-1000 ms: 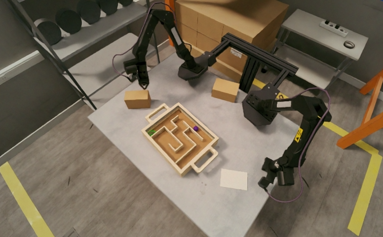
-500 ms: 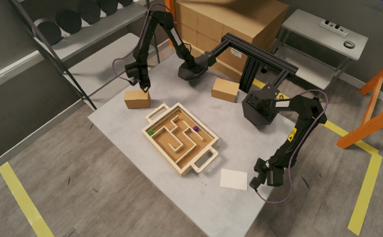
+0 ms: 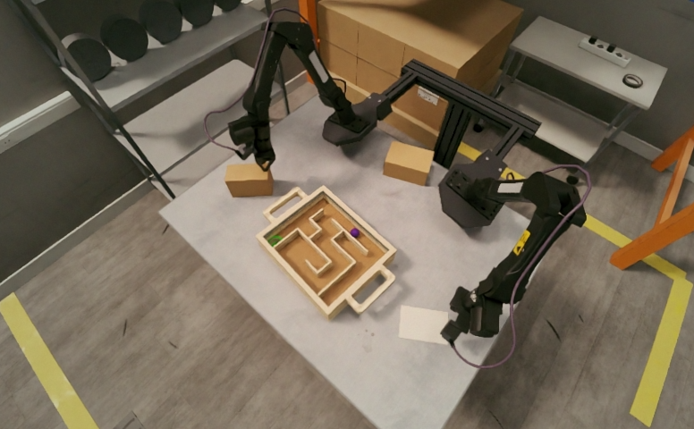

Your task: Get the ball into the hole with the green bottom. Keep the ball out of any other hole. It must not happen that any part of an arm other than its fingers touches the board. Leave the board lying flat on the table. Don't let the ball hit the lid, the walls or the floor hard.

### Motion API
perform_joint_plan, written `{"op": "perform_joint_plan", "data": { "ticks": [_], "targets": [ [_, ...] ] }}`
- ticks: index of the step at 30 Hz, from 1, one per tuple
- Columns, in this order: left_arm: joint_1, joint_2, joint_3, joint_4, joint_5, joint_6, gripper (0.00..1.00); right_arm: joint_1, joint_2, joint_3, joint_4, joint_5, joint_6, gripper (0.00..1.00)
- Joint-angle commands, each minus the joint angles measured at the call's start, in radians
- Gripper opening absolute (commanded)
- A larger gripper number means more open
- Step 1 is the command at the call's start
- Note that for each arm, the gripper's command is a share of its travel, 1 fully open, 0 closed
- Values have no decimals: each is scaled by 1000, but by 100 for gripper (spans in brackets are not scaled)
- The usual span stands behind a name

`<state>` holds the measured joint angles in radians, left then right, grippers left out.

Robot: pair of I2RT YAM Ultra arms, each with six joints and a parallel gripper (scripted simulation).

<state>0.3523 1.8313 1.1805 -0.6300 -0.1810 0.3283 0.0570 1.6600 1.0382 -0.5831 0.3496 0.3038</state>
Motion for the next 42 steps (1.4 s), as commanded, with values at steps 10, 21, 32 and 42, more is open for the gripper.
{"op": "perform_joint_plan", "data": {
  "ticks": [10,21,32,42],
  "targets": [
    [-76,4,31,17,-29,-45,38,55,-4,22,28,24,-11,38],
    [-142,31,44,34,-51,-78,38,94,45,33,40,38,-16,38],
    [-198,47,57,43,-70,-106,38,128,47,36,50,49,-17,38],
    [-264,58,67,56,-94,-143,38,167,81,46,65,65,-20,38]
  ]
}}
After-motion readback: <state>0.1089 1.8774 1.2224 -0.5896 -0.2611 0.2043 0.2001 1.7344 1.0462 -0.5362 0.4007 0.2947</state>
